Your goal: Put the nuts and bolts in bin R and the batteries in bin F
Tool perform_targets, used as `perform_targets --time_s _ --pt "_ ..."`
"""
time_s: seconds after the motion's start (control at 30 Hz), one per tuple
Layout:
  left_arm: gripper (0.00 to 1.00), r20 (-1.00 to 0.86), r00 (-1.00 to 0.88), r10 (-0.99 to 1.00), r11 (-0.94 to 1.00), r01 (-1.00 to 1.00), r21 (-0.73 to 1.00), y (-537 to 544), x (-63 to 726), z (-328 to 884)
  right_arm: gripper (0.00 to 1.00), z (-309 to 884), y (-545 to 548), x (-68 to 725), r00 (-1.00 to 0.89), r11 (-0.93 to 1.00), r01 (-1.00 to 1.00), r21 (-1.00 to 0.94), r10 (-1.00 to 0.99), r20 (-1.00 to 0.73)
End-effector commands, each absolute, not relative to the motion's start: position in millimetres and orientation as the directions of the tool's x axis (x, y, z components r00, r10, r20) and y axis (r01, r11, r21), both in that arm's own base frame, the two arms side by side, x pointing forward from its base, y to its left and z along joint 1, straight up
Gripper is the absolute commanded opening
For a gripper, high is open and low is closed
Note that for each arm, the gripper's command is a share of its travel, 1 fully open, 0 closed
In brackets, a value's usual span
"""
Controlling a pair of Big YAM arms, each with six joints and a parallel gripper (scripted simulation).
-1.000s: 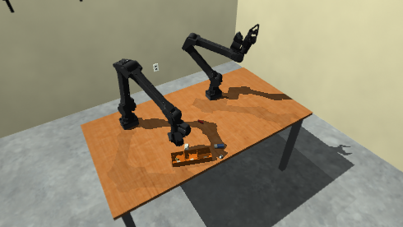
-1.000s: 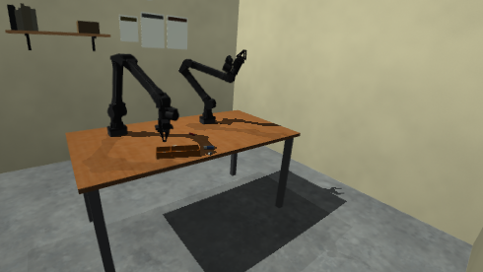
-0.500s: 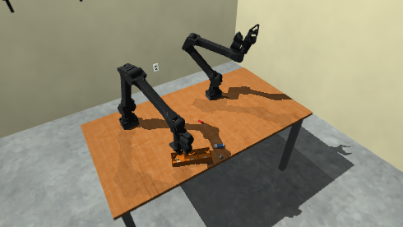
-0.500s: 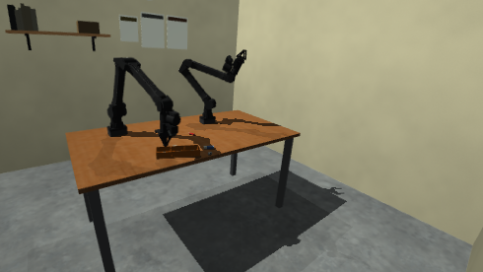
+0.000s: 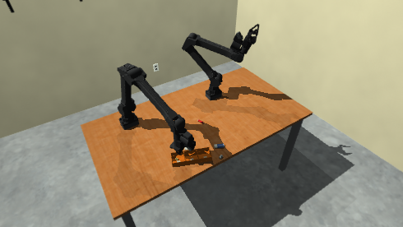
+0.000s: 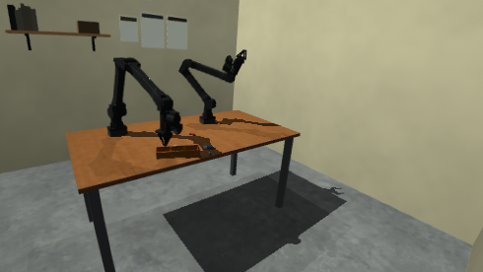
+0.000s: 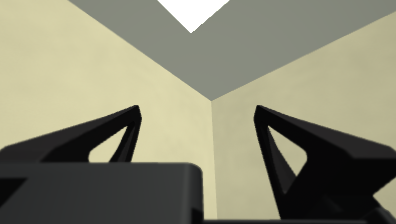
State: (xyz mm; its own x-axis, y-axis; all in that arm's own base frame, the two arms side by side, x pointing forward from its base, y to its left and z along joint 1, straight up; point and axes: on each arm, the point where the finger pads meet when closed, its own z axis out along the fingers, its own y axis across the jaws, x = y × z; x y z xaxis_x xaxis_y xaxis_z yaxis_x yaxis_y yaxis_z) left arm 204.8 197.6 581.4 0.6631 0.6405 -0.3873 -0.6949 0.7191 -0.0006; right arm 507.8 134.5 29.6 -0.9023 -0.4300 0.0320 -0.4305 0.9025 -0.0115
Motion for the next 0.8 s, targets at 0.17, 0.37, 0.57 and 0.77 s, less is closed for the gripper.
perform_targets --time_s 0.17,0.37,0.57,0.77 --pt "1.0 -0.357 0.66 0.66 0.707 -0.707 0.0 194.1 194.7 586.3 0.11 47.5 141.7 517.2 -0.744 0.744 -0.668 -0.014 -0.668 0.008" --pt "1.0 -0.357 0.66 0.66 0.707 -0.707 0.0 194.1 194.7 586.3 0.11 57.7 149.9 528.6 -0.65 0.65 -0.76 -0.018 -0.76 0.0" --pt "1.0 -0.357 0.66 0.66 0.707 -0.707 0.0 194.1 194.7 586.3 0.11 44.1 144.0 531.5 -0.532 0.532 -0.847 -0.012 -0.847 0.002" --pt "1.0 -0.357 0.66 0.66 0.707 -0.707 0.0 194.1 194.7 586.3 0.11 55.2 143.8 532.9 -0.433 0.434 -0.901 -0.032 -0.901 -0.022"
